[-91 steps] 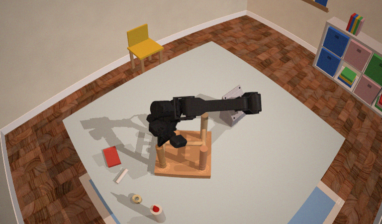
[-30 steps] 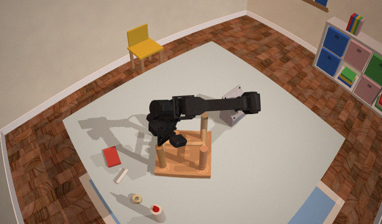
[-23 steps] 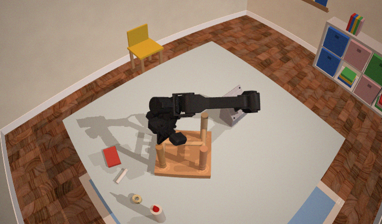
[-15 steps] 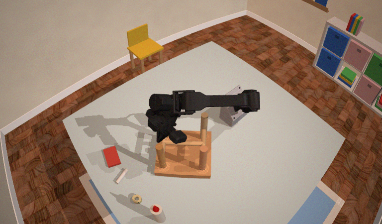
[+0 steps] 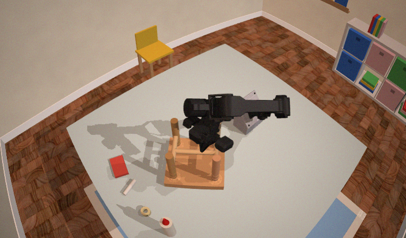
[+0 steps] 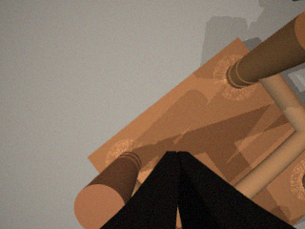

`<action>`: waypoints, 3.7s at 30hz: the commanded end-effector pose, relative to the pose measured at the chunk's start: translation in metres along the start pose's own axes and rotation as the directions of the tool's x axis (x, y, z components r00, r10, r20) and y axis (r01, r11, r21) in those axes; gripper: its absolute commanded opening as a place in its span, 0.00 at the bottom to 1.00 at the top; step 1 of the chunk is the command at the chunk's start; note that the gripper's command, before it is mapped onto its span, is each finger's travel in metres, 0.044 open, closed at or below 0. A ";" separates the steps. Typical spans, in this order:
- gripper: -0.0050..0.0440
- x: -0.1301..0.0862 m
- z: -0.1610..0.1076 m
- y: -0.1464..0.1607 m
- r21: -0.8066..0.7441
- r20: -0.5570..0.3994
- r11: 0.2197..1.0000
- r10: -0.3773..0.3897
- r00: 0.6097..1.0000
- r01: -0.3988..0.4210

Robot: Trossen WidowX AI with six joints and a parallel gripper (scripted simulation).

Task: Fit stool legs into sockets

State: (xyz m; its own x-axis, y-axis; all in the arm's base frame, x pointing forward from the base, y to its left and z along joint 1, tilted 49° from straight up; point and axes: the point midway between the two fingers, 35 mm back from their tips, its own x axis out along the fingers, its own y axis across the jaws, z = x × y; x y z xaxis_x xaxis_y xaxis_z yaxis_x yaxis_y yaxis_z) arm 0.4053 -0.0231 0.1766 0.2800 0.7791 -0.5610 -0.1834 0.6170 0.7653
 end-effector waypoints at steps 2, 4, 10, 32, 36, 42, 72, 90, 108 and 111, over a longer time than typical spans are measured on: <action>0.10 -0.006 -0.021 0.024 0.030 -0.061 0.999 0.038 0.997 -0.037; 0.10 -0.011 -0.028 0.035 0.024 -0.077 0.999 0.051 0.996 -0.049; 0.10 -0.012 -0.033 0.040 0.039 -0.090 0.998 0.061 0.994 -0.057; 0.10 0.018 -0.044 0.040 -0.210 -0.138 0.975 0.038 0.990 -0.067; 0.10 0.021 -0.045 0.040 -0.210 -0.138 0.976 0.037 0.990 -0.066; 0.10 0.025 -0.046 0.040 -0.210 -0.138 0.976 0.036 0.990 -0.065; 0.10 0.047 -0.056 0.039 -0.210 -0.138 0.976 0.036 0.990 -0.065; 0.10 0.047 -0.056 0.039 -0.210 -0.138 0.976 0.036 0.990 -0.065; 0.10 0.049 -0.056 0.039 -0.210 -0.138 0.976 0.036 0.990 -0.065; 0.10 0.049 -0.057 0.039 -0.210 -0.138 0.976 0.036 0.990 -0.065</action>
State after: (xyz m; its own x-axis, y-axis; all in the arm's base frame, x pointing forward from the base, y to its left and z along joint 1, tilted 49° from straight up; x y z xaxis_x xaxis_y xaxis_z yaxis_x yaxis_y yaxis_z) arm 0.3619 0.0283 0.1776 0.2060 0.8034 -0.5587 -0.4002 0.5901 0.7011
